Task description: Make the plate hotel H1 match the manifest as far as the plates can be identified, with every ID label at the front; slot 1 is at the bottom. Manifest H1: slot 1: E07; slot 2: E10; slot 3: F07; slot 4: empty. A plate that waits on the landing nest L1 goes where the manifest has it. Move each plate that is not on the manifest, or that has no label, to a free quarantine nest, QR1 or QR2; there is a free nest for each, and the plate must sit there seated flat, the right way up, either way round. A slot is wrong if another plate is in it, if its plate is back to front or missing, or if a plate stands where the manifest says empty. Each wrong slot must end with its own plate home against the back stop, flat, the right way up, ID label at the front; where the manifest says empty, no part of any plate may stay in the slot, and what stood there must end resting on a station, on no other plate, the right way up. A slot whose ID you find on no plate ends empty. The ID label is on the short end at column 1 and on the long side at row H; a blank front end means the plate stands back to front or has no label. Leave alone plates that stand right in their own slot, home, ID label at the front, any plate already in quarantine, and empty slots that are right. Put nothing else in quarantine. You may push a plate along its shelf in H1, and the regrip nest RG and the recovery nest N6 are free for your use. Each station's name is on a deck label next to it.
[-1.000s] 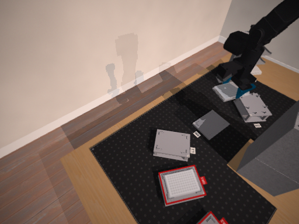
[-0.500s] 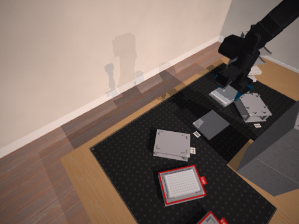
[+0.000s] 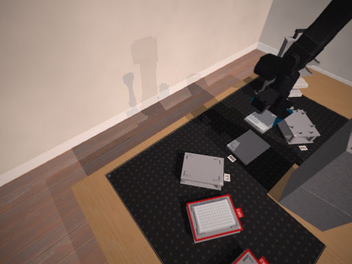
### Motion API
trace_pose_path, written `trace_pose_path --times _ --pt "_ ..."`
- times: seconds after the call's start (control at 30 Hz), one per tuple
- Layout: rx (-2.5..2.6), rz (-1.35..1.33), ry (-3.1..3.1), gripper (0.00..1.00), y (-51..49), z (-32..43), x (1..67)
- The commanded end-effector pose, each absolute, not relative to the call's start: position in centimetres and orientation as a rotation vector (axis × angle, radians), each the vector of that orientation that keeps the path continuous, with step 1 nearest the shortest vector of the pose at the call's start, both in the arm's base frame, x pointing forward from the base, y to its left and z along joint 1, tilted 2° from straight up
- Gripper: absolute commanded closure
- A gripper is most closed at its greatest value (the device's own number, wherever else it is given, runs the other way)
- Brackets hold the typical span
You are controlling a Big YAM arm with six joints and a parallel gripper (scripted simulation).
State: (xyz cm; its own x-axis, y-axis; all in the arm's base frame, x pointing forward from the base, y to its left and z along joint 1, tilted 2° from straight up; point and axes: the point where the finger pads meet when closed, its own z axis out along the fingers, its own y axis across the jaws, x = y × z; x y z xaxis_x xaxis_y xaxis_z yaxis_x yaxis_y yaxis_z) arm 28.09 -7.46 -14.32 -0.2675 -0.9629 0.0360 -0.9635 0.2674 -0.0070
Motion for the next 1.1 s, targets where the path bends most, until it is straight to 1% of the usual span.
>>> trace_pose_path --times 0.0,1.07 --pt "1.893 0.077 -2.495 0.14 -8.3 -14.7 29.3" --pt "1.888 0.061 -2.489 0.14 -8.5 -22.7 28.7"
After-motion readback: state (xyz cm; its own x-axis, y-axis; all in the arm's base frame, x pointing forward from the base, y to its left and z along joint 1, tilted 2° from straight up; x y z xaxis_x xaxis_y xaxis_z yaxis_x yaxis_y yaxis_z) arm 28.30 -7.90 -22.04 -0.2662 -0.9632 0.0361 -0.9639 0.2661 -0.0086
